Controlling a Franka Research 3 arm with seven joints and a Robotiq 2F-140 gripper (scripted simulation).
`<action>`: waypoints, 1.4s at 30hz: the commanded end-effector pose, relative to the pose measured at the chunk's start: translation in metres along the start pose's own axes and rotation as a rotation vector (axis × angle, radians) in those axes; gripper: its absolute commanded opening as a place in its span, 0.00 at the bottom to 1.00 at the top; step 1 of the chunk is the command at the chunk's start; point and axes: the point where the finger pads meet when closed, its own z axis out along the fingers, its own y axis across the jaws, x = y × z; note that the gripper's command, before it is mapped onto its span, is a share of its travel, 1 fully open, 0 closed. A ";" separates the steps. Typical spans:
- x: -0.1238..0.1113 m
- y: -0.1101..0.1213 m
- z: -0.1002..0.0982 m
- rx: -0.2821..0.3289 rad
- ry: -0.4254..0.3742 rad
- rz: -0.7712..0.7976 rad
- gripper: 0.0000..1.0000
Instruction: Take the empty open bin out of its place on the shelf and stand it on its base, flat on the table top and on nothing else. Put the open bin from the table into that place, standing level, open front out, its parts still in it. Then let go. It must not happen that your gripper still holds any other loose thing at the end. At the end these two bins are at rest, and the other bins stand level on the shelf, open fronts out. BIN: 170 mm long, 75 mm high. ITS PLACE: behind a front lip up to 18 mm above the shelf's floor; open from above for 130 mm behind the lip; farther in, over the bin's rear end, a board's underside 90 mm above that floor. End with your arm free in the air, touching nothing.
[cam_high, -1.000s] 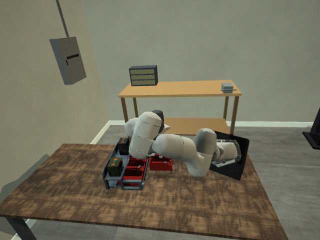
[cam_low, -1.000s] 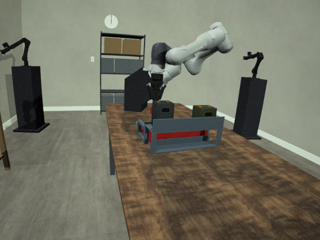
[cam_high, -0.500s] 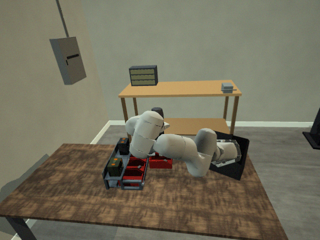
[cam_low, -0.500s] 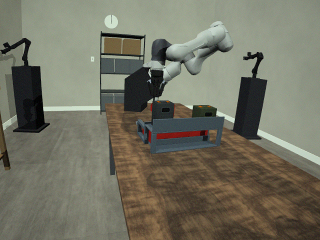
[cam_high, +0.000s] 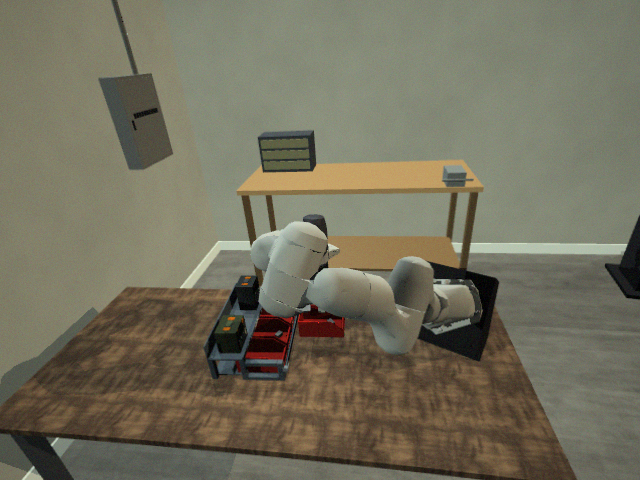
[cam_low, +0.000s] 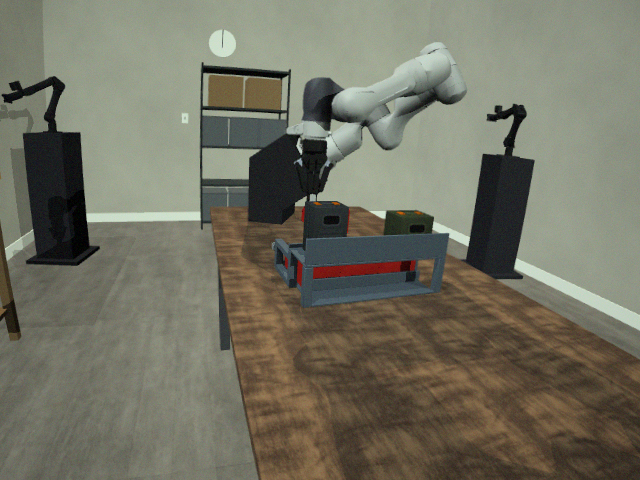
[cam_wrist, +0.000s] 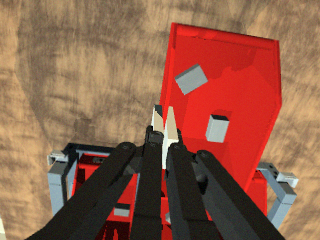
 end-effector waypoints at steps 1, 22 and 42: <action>0.000 -0.001 -0.003 0.002 -0.002 0.006 0.00; 0.000 -0.001 -0.007 0.002 -0.002 0.006 0.00; -0.004 -0.025 -0.007 0.002 -0.002 -0.004 0.00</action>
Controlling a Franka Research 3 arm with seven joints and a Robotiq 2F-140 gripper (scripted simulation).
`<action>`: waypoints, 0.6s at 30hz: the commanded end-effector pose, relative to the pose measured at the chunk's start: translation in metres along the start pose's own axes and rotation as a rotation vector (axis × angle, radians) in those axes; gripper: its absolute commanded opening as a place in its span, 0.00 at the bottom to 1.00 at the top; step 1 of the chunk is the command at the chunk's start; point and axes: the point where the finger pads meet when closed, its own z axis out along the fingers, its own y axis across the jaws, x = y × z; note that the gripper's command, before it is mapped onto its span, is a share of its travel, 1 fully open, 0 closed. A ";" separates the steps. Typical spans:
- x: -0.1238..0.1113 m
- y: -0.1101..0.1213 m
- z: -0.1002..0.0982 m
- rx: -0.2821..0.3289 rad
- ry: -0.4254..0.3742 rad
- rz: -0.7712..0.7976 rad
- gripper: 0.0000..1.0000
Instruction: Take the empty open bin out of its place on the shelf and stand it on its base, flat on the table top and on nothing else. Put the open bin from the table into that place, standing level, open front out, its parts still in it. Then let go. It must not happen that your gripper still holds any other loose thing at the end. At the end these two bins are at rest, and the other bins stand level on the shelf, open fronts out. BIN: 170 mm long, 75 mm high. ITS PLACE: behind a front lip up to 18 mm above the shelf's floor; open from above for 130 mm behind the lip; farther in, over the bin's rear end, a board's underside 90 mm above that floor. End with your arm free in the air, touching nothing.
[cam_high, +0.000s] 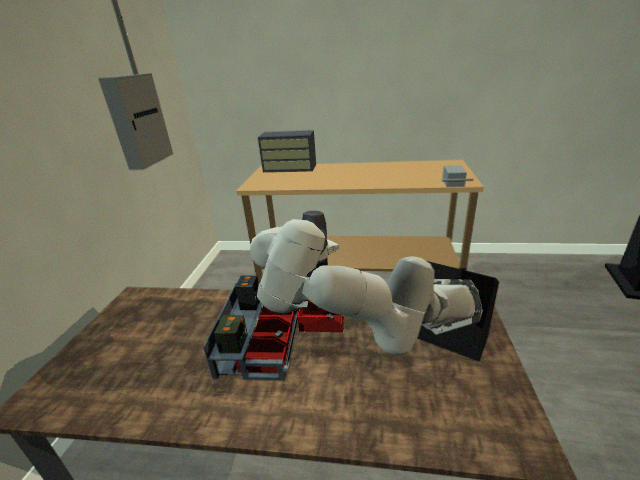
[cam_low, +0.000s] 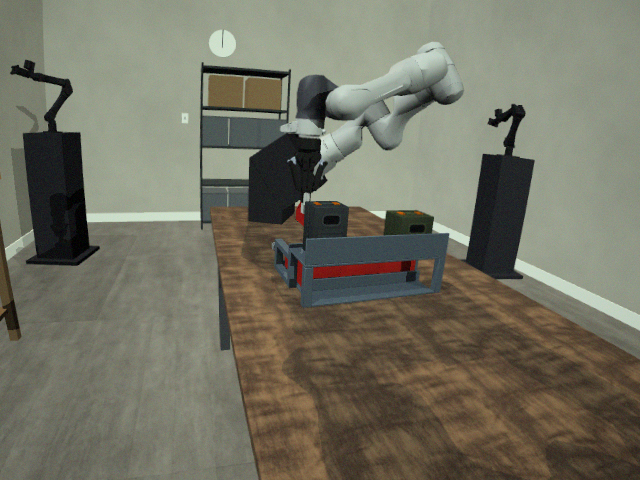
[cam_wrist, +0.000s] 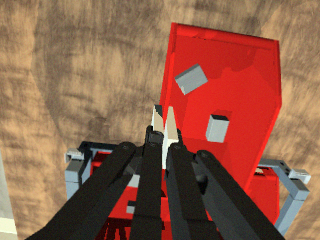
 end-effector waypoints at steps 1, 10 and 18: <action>0.000 -0.003 -0.002 -0.001 -0.001 -0.011 0.00; 0.000 -0.003 -0.002 -0.001 -0.001 -0.011 0.00; 0.000 -0.003 -0.001 -0.001 -0.001 -0.011 0.00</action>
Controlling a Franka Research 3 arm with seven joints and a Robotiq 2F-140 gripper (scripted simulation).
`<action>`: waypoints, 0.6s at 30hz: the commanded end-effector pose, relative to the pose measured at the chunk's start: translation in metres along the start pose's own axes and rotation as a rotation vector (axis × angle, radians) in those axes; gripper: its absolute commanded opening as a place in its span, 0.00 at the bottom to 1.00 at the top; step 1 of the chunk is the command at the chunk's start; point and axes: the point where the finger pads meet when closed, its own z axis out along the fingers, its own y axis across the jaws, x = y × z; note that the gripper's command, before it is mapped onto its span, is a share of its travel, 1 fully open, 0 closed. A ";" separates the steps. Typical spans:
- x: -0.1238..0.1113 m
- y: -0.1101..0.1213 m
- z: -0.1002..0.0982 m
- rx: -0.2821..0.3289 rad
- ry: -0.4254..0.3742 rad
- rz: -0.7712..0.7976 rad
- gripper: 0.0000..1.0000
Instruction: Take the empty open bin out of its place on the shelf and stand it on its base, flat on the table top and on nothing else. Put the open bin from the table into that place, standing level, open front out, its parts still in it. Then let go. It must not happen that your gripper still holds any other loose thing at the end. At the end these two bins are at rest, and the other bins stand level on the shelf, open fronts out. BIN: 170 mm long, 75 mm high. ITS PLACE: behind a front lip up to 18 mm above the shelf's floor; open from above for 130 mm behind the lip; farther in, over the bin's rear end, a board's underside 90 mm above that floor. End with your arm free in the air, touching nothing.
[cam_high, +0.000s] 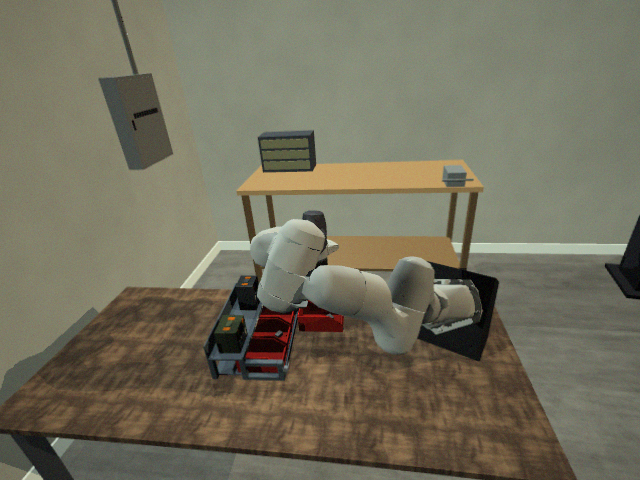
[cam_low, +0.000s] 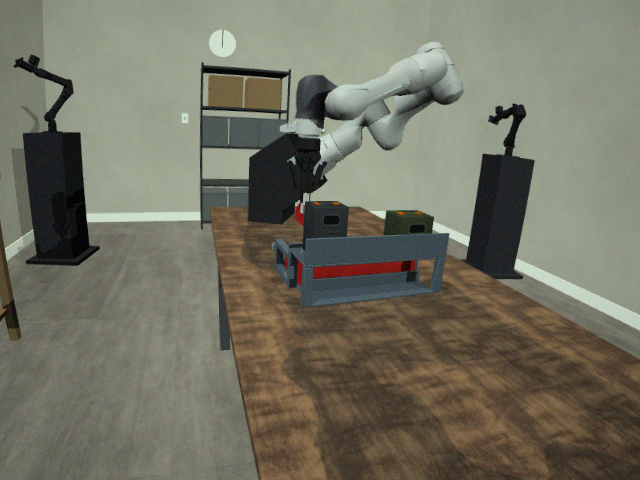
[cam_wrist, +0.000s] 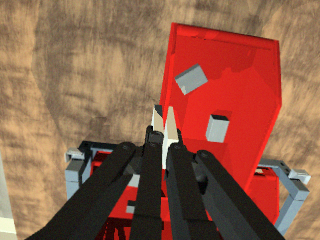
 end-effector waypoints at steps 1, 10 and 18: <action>0.000 -0.001 -0.001 0.001 -0.001 -0.005 0.00; 0.000 -0.002 0.014 0.001 -0.001 -0.005 0.00; 0.000 -0.002 0.030 0.001 -0.001 -0.005 0.00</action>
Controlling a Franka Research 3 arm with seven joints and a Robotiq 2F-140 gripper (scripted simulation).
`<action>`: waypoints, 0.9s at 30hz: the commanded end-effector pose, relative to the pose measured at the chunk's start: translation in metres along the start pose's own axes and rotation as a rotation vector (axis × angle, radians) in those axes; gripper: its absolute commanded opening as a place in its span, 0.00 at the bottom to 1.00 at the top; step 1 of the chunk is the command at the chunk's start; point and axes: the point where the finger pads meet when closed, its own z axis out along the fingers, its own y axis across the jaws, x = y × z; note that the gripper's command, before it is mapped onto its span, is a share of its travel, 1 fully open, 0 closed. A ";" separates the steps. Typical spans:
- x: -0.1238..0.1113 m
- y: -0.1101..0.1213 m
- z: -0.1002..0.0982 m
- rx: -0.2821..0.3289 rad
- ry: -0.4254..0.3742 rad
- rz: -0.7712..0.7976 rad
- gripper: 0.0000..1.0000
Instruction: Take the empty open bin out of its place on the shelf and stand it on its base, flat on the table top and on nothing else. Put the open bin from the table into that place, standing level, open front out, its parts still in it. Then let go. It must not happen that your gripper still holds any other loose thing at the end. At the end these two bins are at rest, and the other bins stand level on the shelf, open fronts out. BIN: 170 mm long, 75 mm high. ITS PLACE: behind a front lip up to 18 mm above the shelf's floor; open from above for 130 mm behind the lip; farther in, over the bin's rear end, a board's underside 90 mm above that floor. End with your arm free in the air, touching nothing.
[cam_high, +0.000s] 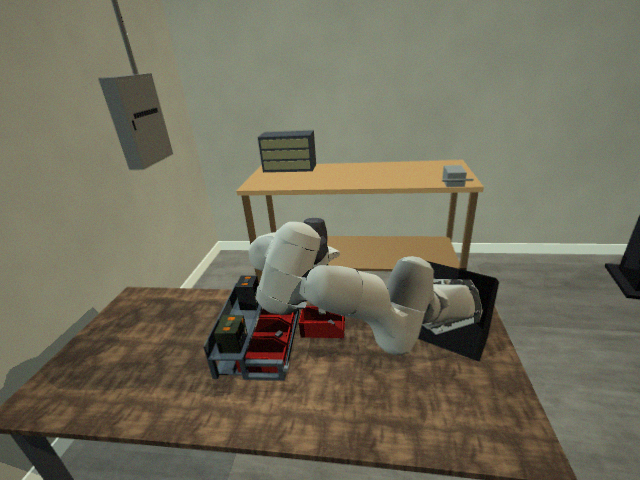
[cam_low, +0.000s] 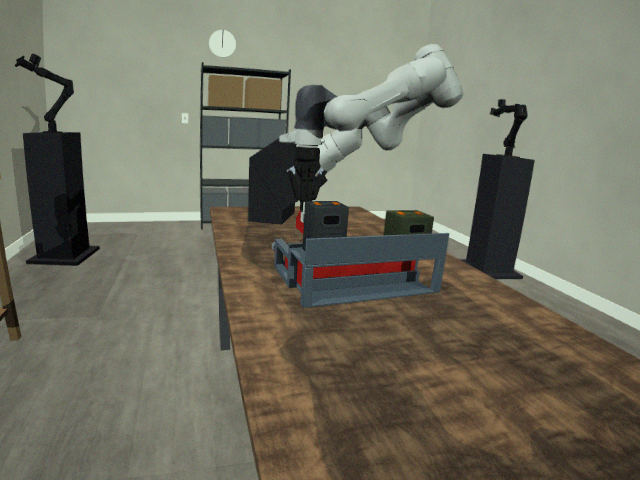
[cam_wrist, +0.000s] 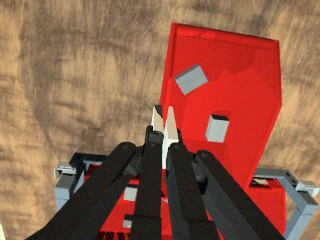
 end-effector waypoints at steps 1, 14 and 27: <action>-0.003 -0.005 0.004 0.012 -0.008 -0.012 0.00; -0.002 -0.005 0.038 0.012 -0.008 -0.012 0.00; -0.002 -0.006 0.048 0.012 -0.008 -0.012 0.00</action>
